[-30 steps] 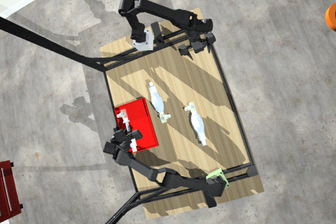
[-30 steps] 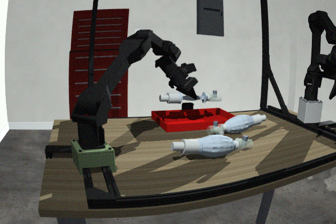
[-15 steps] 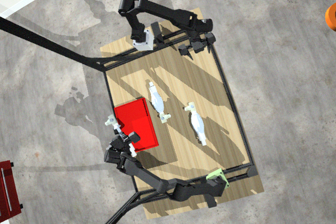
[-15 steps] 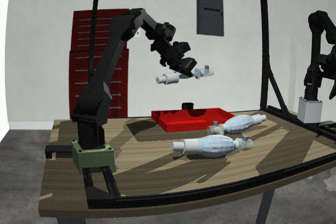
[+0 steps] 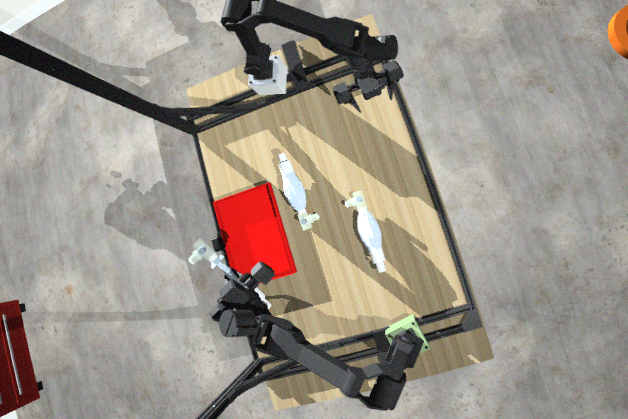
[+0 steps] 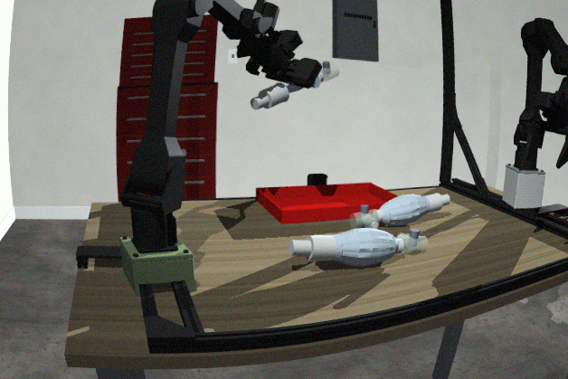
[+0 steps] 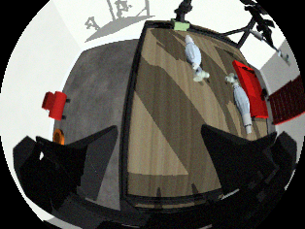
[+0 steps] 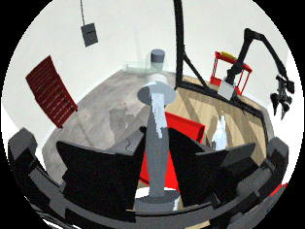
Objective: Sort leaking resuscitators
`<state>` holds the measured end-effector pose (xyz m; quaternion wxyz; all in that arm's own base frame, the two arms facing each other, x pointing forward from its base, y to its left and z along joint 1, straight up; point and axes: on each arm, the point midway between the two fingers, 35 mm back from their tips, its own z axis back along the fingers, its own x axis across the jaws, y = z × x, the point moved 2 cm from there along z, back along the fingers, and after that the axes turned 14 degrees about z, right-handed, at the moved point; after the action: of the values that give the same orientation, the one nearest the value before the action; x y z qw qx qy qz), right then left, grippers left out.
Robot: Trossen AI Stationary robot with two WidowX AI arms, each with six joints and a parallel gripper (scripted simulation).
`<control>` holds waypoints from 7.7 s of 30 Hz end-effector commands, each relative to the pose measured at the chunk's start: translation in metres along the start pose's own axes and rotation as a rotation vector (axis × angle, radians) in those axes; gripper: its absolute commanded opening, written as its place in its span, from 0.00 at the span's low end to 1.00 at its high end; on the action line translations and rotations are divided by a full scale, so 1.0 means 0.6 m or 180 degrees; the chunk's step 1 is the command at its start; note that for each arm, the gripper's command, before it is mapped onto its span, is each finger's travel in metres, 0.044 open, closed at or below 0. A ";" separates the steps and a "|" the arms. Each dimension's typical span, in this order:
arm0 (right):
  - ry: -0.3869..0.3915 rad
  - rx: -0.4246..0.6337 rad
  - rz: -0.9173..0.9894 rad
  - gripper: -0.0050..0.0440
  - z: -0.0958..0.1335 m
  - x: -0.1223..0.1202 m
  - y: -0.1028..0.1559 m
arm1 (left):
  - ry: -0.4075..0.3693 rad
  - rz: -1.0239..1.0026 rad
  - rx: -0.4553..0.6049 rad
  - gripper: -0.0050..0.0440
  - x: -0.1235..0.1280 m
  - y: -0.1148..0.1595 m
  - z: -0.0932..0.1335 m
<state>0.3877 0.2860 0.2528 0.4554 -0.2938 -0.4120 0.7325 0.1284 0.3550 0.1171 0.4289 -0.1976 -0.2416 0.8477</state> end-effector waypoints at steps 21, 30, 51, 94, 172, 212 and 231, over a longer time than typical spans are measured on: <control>-0.0693 -0.1848 0.0764 0.10 0.320 -0.036 0.048 | -0.0002 0.0001 -0.0001 1.00 0.000 -0.001 0.000; 0.0069 -0.1673 0.0551 0.10 0.289 -0.156 0.042 | -0.0001 -0.0003 -0.0005 1.00 0.000 -0.001 0.000; 0.1416 -0.1549 0.0282 0.10 0.333 -0.366 0.078 | 0.0001 -0.0009 -0.0004 1.00 0.000 -0.001 0.000; 0.0322 0.2914 -0.0515 0.10 0.315 -0.307 0.365 | -0.0005 -0.0006 -0.0002 1.00 0.000 -0.001 0.000; 0.0990 0.2093 -0.0852 0.10 -0.295 -0.002 0.125 | -0.0001 0.0001 -0.0001 1.00 0.000 0.000 0.000; 0.0992 0.2092 -0.0852 0.10 -0.295 -0.002 0.126 | -0.0002 -0.0009 -0.0003 1.00 0.000 -0.001 0.000; 0.0992 0.2092 -0.0852 0.10 -0.295 -0.002 0.125 | -0.0004 -0.0008 -0.0005 1.00 0.000 -0.001 0.000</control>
<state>0.4508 0.2833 0.0693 0.6706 -0.1720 -0.0681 0.7184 0.1291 0.3552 0.1173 0.4298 -0.1975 -0.2426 0.8470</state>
